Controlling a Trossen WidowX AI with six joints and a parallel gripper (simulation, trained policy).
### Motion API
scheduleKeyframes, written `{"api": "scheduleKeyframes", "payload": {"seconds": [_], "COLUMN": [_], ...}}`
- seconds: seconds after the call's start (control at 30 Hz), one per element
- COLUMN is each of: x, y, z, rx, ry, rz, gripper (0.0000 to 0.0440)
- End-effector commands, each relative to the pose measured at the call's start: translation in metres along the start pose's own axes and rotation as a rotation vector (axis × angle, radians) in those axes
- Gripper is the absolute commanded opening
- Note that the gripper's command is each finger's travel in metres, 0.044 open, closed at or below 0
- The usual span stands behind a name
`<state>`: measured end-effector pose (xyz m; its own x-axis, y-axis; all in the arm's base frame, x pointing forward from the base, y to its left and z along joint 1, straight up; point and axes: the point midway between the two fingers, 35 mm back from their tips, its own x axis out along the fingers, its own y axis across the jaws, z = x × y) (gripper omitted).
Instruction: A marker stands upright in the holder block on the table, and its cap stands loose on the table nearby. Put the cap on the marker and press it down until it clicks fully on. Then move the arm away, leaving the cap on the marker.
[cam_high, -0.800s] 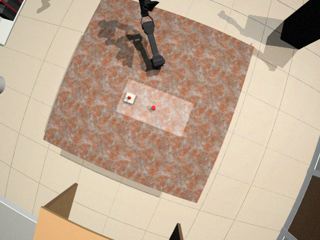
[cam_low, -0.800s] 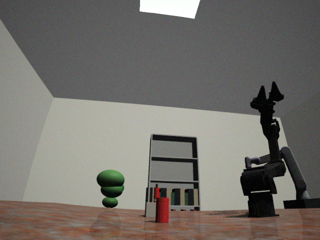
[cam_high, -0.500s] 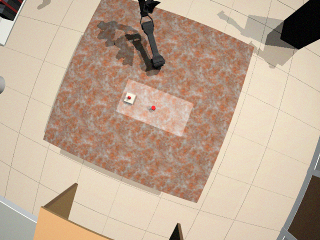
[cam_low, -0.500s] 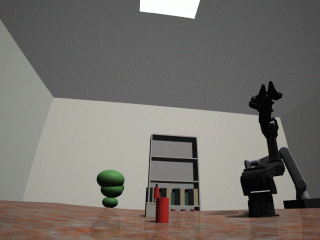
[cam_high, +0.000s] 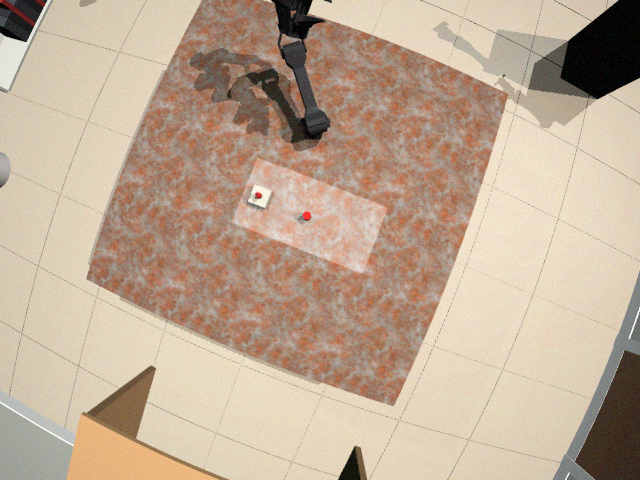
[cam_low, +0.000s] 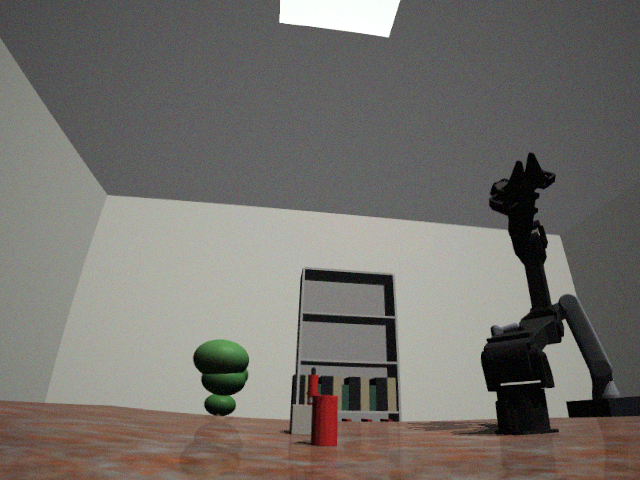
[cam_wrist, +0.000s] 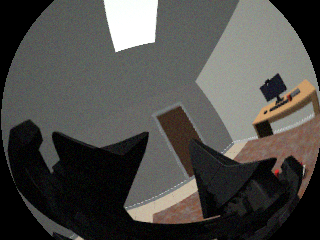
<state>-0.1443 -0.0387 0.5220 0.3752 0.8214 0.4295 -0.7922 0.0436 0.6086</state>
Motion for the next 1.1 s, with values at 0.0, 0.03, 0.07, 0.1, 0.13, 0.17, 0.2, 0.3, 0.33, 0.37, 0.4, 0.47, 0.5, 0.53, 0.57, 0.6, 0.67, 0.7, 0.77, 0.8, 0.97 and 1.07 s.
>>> {"api": "scheduleKeyframes", "payload": {"seconds": [0.0, 0.03, 0.07, 0.1, 0.13, 0.17, 0.2, 0.3, 0.33, 0.37, 0.4, 0.47, 0.5, 0.53, 0.57, 0.6, 0.67, 0.7, 0.77, 0.8, 0.97, 1.07], "x": [0.014, 0.016, 0.018, 0.020, 0.022, 0.025, 0.027, 0.033, 0.035, 0.038, 0.040, 0.044, 0.046, 0.048, 0.051, 0.053, 0.057, 0.059, 0.064, 0.066, 0.077, 0.084], "y": [-0.013, -0.015, -0.017, -0.019, -0.022, -0.024, -0.026, -0.033, -0.035, -0.038, -0.040, -0.044, -0.047, -0.049, -0.051, -0.054, -0.058, -0.061, -0.065, -0.068, -0.079, -0.086], "z": [0.001, 0.001, 0.001, 0.001, 0.001, 0.001, 0.001, 0.000, 0.000, 0.000, 0.000, -0.001, -0.001, -0.001, -0.002, -0.002, -0.003, -0.003, -0.004, -0.004, -0.007, -0.008], "rx": [0.021, 0.026, 0.031, 0.035, 0.040, 0.045, 0.049, 0.064, 0.069, 0.074, 0.079, 0.089, 0.094, 0.099, 0.104, 0.109, 0.119, 0.124, 0.134, 0.139, 0.165, 0.180], "ry": [0.033, 0.040, 0.047, 0.054, 0.061, 0.067, 0.074, 0.095, 0.102, 0.109, 0.116, 0.131, 0.138, 0.145, 0.152, 0.160, 0.174, 0.181, 0.196, 0.203, 0.240, 0.262], "rz": [-0.047, -0.055, -0.062, -0.070, -0.078, -0.085, -0.093, -0.117, -0.124, -0.132, -0.140, -0.156, -0.164, -0.172, -0.180, -0.188, -0.204, -0.212, -0.228, -0.236, -0.277, -0.302], "gripper": [0.0233, 0.0236, 0.0238, 0.0240, 0.0243, 0.0245, 0.0247, 0.0254, 0.0256, 0.0258, 0.0261, 0.0265, 0.0267, 0.0269, 0.0271, 0.0273, 0.0277, 0.0279, 0.0283, 0.0285, 0.0294, 0.0299]}}
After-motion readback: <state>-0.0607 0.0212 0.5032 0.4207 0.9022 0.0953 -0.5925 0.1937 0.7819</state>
